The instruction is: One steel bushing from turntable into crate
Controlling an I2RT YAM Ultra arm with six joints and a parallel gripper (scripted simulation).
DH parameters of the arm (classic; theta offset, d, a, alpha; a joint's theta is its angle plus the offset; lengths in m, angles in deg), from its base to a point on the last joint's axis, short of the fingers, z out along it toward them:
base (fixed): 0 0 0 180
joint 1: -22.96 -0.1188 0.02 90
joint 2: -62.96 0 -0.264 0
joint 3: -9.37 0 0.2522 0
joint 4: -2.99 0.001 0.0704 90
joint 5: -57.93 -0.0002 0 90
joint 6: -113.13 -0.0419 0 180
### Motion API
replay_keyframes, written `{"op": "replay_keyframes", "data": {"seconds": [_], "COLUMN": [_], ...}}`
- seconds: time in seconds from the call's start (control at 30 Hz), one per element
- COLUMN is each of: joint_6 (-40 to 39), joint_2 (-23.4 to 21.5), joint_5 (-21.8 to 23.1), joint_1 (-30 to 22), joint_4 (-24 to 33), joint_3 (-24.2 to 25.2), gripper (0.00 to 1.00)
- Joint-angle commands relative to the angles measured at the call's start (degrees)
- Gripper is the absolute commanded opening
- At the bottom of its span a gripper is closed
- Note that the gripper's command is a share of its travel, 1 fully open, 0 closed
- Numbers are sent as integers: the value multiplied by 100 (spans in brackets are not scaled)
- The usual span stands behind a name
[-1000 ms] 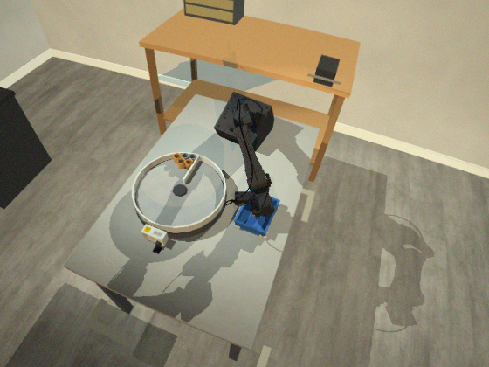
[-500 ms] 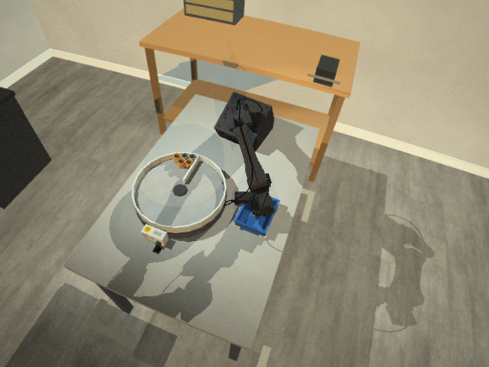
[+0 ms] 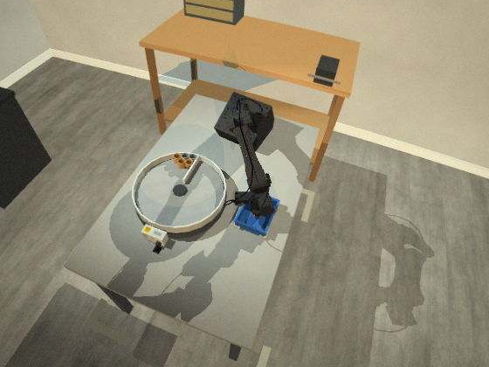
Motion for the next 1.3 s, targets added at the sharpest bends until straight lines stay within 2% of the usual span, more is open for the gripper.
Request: {"op": "replay_keyframes", "data": {"seconds": [0.0,0.2,0.37,1.27], "joint_6": [32,34,33,33], "joint_2": [-76,50,-60,-35], "joint_5": [-9,-8,-8,-8], "joint_1": [-96,-95,-95,-95], "joint_4": [-42,-32,-92,-37], "joint_3": [-32,-43,-66,-71], "gripper": [0,0,0,0]}}
